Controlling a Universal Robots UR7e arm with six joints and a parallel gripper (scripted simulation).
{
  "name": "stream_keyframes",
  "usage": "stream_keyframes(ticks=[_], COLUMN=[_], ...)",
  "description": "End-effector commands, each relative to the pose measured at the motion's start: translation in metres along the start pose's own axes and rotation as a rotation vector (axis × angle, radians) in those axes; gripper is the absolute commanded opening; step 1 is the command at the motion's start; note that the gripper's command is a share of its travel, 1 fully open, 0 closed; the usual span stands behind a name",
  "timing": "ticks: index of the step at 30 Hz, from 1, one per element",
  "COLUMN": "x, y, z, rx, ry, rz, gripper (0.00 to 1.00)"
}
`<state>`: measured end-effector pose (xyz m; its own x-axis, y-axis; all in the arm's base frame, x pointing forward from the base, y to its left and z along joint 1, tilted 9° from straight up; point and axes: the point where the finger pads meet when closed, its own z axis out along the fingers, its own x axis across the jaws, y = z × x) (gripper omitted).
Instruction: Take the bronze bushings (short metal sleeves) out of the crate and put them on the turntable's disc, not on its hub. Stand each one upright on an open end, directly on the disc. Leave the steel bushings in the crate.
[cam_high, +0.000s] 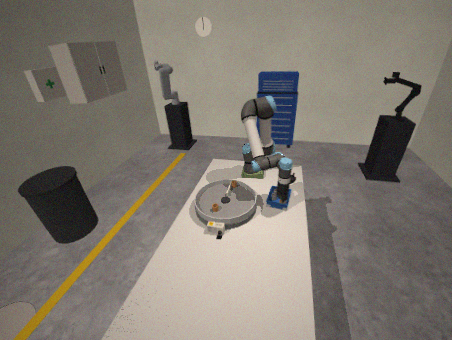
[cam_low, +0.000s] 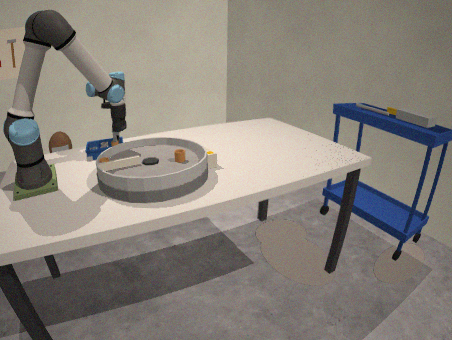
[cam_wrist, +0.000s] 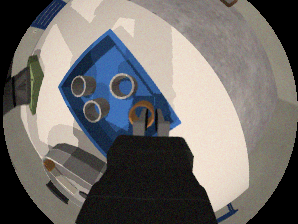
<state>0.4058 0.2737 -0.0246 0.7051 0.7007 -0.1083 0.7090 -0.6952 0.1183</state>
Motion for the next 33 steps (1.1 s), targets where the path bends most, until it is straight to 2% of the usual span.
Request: stream_keyframes(ticks=[1, 33], x=[0.0005, 0.0005], y=[0.0002, 0.0002], z=[0.0066, 0.0098], rx=[-0.001, -0.001], ry=[0.002, 0.002], rz=[0.000, 0.000], gripper=[0.36, 0.36])
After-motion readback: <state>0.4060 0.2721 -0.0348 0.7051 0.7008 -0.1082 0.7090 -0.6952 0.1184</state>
